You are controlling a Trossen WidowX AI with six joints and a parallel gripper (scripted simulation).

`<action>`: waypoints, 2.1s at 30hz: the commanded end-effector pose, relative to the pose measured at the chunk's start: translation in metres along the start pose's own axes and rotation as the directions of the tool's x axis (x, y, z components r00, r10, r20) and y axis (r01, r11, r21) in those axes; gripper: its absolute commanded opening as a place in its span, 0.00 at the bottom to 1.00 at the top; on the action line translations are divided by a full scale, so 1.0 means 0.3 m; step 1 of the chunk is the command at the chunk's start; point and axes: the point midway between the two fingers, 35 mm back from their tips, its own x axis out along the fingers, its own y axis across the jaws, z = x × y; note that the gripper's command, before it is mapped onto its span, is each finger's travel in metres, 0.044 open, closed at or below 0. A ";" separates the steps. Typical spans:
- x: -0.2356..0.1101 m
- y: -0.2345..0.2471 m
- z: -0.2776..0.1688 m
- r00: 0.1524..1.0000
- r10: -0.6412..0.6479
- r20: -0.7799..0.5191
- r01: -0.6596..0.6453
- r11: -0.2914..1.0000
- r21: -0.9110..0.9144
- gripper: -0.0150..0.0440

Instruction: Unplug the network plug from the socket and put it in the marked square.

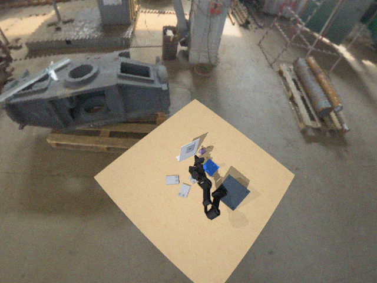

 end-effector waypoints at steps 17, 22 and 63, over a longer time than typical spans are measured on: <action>-0.024 -0.089 -0.069 0.998 0.058 -0.038 -0.060 0.997 -0.044 0.25; -0.003 -0.049 -0.129 0.985 0.149 -0.087 -0.157 0.984 -0.089 0.25; -0.063 0.254 -0.488 0.641 0.763 -0.082 -0.767 0.638 -0.066 0.25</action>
